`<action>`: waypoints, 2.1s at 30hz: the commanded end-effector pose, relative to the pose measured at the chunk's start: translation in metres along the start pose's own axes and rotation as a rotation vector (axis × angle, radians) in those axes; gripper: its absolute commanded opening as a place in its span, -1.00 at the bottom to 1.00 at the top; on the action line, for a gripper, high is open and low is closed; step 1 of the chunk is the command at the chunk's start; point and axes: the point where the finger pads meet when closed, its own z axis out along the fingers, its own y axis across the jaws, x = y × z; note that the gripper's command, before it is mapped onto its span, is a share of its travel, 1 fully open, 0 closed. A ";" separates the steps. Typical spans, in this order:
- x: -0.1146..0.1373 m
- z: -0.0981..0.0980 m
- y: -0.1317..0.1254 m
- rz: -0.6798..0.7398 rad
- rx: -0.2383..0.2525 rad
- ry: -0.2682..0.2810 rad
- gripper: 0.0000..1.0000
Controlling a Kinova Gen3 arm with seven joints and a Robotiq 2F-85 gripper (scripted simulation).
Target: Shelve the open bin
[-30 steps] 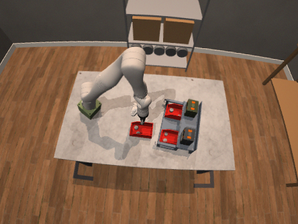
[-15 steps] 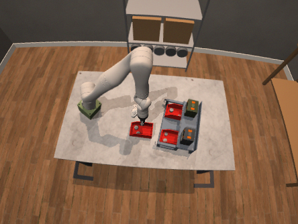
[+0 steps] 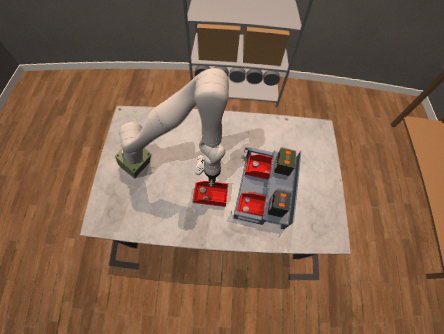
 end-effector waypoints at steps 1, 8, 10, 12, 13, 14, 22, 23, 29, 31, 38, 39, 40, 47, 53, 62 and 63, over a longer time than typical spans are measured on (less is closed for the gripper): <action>0.000 -0.002 0.000 0.004 -0.001 0.000 -0.31; 0.001 -0.005 0.000 0.011 -0.002 0.001 -0.31; 0.001 -0.005 0.000 0.011 -0.002 0.001 -0.31; 0.001 -0.005 0.000 0.011 -0.002 0.001 -0.31; 0.001 -0.005 0.000 0.011 -0.002 0.001 -0.31; 0.001 -0.005 0.000 0.011 -0.002 0.001 -0.31; 0.002 -0.008 -0.001 0.011 -0.002 0.001 -0.31; 0.002 -0.008 -0.001 0.011 -0.002 0.001 -0.31; 0.002 -0.008 -0.001 0.011 -0.002 0.001 -0.31; 0.002 -0.008 -0.001 0.011 -0.002 0.001 -0.31; 0.002 -0.010 -0.002 0.011 -0.002 0.001 -0.31; 0.002 -0.010 -0.002 0.011 -0.002 0.001 -0.31; 0.002 -0.010 -0.002 0.011 -0.002 0.001 -0.31; 0.002 -0.010 -0.002 0.011 -0.002 0.001 -0.31; -0.001 -0.003 -0.001 0.010 -0.003 -0.001 -0.31; -0.001 0.001 -0.001 0.011 -0.002 0.001 -0.31; -0.001 0.001 -0.001 0.011 -0.002 0.001 -0.31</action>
